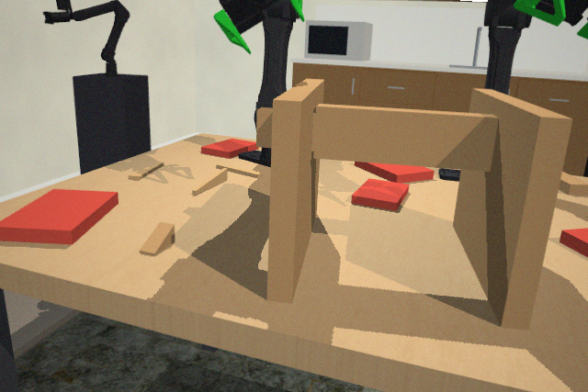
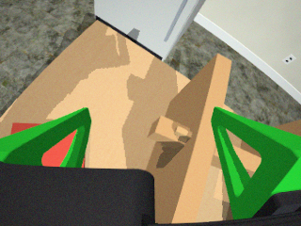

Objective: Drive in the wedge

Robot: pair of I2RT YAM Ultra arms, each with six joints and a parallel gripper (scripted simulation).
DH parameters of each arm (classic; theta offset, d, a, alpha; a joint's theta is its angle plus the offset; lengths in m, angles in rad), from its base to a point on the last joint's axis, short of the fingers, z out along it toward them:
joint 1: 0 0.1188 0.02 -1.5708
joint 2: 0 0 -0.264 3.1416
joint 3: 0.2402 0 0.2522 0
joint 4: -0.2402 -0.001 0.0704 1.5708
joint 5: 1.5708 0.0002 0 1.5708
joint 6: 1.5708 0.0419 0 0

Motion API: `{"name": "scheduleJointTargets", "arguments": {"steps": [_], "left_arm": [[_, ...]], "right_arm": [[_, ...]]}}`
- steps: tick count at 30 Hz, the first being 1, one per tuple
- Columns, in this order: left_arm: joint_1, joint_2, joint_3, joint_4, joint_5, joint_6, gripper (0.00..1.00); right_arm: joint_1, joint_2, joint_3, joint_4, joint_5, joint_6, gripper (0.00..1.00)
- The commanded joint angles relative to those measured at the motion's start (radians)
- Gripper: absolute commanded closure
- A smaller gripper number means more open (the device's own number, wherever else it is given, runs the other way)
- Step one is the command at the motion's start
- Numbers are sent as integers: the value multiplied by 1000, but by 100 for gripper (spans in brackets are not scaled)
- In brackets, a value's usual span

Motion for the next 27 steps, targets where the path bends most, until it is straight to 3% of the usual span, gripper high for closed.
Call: {"name": "scheduleJointTargets", "arguments": {"steps": [1,17,27], "left_arm": [[0,-11,13,0,-4,2,0],[0,-11,13,0,-4,2,0],[20,-112,-115,199,58,129,0]], "right_arm": [[0,-18,19,16,-10,-5,0],[0,-18,19,16,-10,-5,0],[-98,-100,-92,232,159,-51,0]]}}
